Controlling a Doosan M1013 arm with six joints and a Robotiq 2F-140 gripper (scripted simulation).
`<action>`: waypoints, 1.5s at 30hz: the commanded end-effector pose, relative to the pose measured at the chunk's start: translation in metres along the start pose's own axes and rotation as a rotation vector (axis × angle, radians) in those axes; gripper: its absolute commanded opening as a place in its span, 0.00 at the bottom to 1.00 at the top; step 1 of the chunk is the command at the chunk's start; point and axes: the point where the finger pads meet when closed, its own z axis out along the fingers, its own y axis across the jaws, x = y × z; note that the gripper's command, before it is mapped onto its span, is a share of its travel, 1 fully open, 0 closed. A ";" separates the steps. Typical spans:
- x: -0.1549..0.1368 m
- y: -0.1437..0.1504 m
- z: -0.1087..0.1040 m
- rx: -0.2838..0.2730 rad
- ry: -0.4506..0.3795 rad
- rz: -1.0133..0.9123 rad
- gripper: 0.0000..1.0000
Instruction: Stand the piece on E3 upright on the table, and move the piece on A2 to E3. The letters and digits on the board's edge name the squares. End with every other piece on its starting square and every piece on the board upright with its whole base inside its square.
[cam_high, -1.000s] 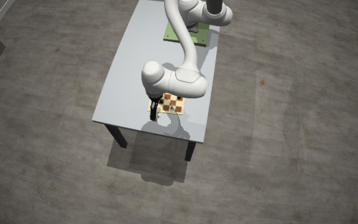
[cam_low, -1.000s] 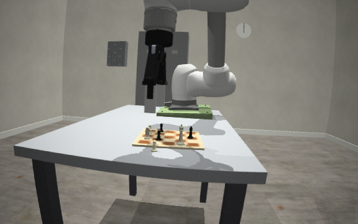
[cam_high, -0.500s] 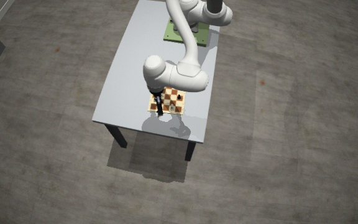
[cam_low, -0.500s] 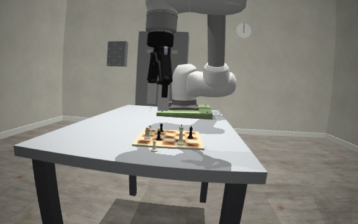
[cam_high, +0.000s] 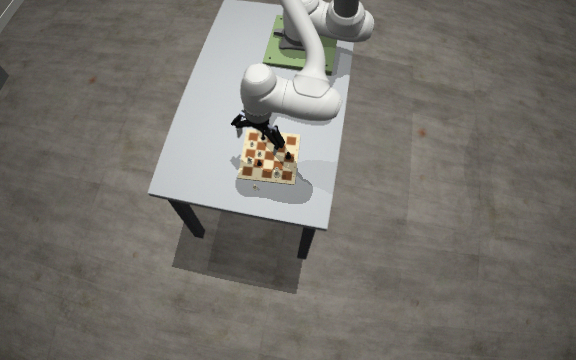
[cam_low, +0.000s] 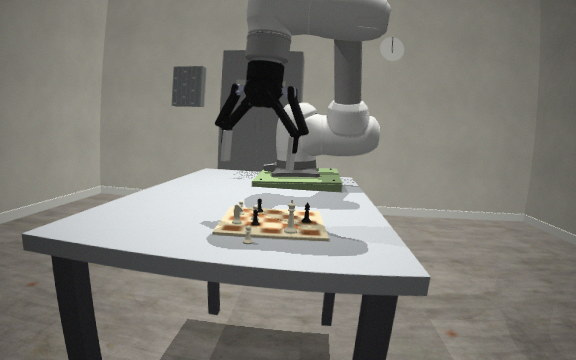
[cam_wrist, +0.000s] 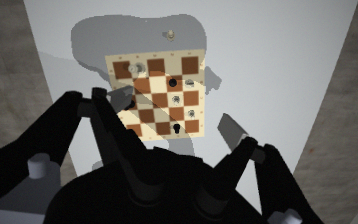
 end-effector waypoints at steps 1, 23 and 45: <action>-0.026 0.009 0.000 0.021 0.005 -0.278 1.00; -0.086 0.026 0.005 0.045 0.032 -1.455 0.20; -0.086 0.026 0.005 0.045 0.032 -1.455 0.20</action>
